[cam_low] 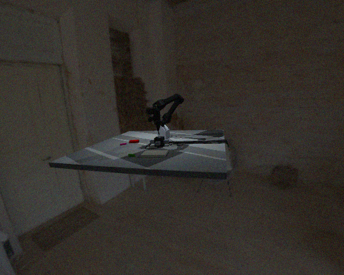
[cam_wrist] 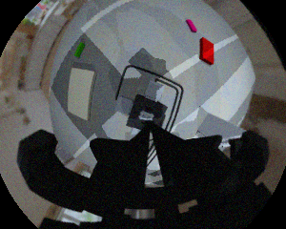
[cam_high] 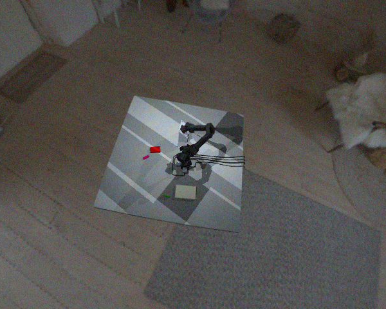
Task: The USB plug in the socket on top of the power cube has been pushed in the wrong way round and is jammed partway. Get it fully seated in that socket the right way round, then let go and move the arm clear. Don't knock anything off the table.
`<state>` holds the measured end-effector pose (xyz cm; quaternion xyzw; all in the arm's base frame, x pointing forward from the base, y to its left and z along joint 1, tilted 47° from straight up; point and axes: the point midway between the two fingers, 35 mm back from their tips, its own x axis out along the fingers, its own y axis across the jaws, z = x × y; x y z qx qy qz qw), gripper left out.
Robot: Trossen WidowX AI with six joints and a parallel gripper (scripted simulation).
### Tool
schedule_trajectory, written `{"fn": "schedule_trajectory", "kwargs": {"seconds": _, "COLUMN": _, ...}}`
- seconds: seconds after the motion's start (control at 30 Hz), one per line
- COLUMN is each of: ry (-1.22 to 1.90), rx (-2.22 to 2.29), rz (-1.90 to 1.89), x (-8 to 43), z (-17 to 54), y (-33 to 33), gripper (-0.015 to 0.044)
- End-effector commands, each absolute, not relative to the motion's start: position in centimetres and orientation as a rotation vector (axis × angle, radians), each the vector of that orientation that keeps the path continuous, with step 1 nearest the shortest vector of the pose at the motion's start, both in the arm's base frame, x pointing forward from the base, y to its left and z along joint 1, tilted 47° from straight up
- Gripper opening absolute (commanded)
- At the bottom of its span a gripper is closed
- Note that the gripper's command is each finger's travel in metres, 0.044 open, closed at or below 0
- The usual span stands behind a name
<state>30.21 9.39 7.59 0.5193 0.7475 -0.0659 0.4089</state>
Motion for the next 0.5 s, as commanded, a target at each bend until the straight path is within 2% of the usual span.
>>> {"fn": "schedule_trajectory", "kwargs": {"seconds": 0.0, "ry": 1.868, "rx": 1.237, "rz": -0.068, "x": 30.18, "z": 7.58, "y": 9.39, "gripper": 0.0}}
{"fn": "schedule_trajectory", "kwargs": {"seconds": 0.47, "ry": 1.782, "rx": 0.982, "rz": 0.264, "x": 30.18, "z": 7.58, "y": 9.39, "gripper": 0.0}}
